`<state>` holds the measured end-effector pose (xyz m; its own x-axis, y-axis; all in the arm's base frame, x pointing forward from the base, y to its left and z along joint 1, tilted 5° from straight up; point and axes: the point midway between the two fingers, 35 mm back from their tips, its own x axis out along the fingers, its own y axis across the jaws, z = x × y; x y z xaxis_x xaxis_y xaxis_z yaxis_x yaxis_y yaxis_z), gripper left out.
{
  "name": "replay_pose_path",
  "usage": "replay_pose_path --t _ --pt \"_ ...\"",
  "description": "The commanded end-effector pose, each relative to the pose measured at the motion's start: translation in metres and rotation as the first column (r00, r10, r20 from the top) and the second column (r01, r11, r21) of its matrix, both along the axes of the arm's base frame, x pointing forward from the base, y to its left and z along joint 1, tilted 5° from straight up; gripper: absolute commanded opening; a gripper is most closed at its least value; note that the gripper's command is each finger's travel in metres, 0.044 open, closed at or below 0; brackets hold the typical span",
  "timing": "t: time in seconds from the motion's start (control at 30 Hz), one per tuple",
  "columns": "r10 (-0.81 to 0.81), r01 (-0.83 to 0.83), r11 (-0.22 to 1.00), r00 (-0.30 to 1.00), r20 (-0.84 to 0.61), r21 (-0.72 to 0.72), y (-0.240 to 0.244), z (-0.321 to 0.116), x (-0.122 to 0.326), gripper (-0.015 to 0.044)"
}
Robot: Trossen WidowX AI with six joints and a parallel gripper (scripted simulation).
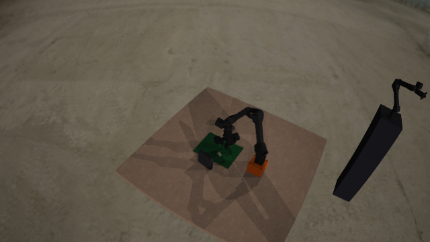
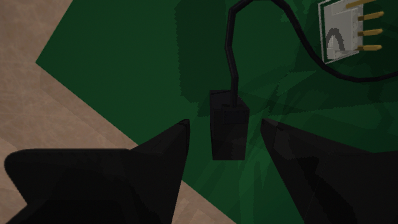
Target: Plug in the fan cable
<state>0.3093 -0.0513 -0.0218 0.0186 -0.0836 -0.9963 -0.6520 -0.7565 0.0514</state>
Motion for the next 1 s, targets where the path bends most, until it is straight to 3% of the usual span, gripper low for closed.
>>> replay_pose_path --t 0.0,0.2,0.3,0.43,0.63,0.97 --pt "0.0 0.0 1.0 1.0 0.0 0.0 0.0 0.0 0.0 0.0151" --pt "0.0 0.0 1.0 1.0 0.0 0.0 0.0 0.0 0.0 0.0" --pt "0.0 0.0 1.0 1.0 0.0 0.0 0.0 0.003 0.0 0.0" --pt "0.004 -0.004 1.0 1.0 -0.001 -0.005 0.004 0.047 0.0 0.0" --pt "-0.002 0.002 1.0 1.0 -0.001 -0.005 0.005 0.049 0.001 0.0" --pt "-0.318 0.318 0.948 0.948 0.027 0.006 0.015 0.048 0.002 0.0"
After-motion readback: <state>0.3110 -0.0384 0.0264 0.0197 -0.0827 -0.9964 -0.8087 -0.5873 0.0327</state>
